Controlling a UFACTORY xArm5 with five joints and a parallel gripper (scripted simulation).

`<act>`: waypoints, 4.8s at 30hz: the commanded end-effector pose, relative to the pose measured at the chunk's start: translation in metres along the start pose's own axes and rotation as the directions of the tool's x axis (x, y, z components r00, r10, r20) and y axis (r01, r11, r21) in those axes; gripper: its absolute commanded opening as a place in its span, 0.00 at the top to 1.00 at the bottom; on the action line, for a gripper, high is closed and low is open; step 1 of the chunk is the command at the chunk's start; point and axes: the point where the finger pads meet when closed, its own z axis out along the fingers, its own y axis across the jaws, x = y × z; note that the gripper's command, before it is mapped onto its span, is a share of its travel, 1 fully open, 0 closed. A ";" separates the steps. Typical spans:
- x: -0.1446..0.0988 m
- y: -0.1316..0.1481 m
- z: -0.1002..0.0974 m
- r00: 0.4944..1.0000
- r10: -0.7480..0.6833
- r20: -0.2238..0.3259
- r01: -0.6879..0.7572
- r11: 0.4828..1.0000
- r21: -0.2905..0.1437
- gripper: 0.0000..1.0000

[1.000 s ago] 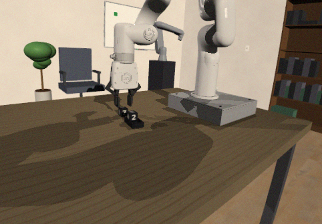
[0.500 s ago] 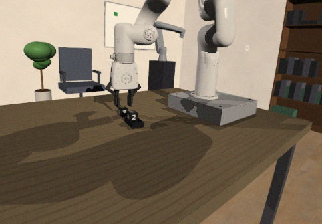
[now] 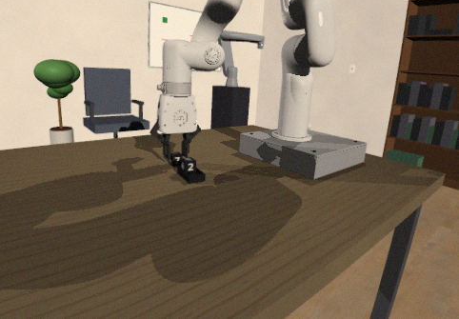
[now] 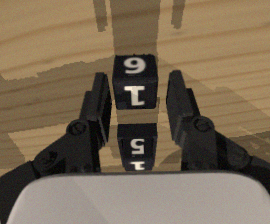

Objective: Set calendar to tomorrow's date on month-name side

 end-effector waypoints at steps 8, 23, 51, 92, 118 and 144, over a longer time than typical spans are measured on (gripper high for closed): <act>0.000 -0.002 0.008 1.000 0.000 -0.001 0.000 1.000 0.004 0.53; 0.000 -0.002 0.008 1.000 0.000 -0.001 0.000 1.000 0.004 0.53; 0.000 -0.002 0.008 1.000 0.000 -0.001 0.000 1.000 0.004 0.73; 0.000 -0.002 -0.040 1.000 0.000 -0.001 0.000 1.000 0.004 0.73; -0.049 -0.006 -0.095 1.000 0.000 0.000 0.000 1.000 0.004 0.73; -0.123 -0.001 -0.100 1.000 0.000 0.000 0.000 1.000 0.004 0.73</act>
